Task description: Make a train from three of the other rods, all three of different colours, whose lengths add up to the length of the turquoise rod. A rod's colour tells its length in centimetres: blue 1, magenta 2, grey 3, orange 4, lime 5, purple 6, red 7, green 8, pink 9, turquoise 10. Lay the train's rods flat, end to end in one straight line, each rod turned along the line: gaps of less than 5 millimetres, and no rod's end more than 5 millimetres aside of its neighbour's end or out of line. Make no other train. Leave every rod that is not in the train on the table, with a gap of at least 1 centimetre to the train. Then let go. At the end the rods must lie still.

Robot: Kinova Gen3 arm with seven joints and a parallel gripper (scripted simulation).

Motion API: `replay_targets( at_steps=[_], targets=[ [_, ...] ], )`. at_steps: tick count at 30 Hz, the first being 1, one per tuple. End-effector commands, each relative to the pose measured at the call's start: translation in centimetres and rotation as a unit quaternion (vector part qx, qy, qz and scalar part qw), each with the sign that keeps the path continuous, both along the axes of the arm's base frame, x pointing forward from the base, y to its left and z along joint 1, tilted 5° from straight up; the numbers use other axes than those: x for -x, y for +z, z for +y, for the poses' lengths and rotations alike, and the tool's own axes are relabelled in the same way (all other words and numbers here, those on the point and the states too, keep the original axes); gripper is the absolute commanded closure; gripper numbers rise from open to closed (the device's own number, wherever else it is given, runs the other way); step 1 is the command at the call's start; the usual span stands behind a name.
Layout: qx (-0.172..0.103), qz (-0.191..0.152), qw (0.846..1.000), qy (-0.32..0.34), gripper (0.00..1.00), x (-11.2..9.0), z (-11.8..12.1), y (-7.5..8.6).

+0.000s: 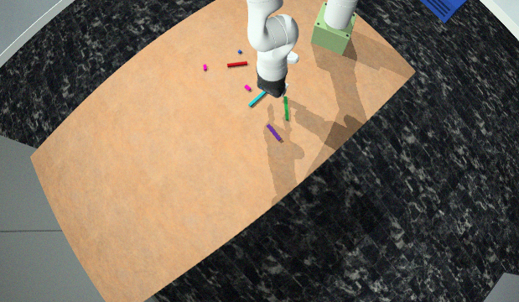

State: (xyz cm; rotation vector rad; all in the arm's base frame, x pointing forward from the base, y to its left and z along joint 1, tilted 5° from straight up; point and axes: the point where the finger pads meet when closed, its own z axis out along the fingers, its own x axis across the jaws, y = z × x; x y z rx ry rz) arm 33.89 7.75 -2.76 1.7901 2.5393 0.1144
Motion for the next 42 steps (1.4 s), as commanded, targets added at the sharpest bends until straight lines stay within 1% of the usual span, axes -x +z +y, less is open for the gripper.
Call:
replay_targets(
  at_steps=[1, 5, 9, 11, 12, 18, 26, 28, 36, 42],
  targets=[
    [0.006, -0.003, 0.998, 0.058, 0.0, -0.3, -0.3, -0.1],
    [0.011, -0.007, 0.991, 0.132, 0.0, -0.5, -0.4, -0.1],
    [0.016, -0.01, 0.979, 0.203, 0.0, -0.7, -0.4, 0.0],
    [0.016, -0.01, 0.979, 0.203, 0.0, -0.7, -0.4, 0.0],
    [0.017, -0.011, 0.976, 0.219, 0.0, -0.8, -0.4, 0.0],
    [0.023, -0.016, 0.949, 0.313, 0.0, -1.2, -0.4, 0.0],
    [0.031, -0.022, 0.909, 0.415, 0.0, -1.7, -0.3, 0.1],
    [0.031, -0.022, 0.909, 0.415, 0.0, -1.7, -0.3, 0.1],
    [0.037, -0.026, 0.87, 0.492, 0.0, -2.2, -0.1, 0.2],
    [0.04, -0.029, 0.845, 0.533, 0.0, -2.5, 0.0, 0.3]
  ],
)
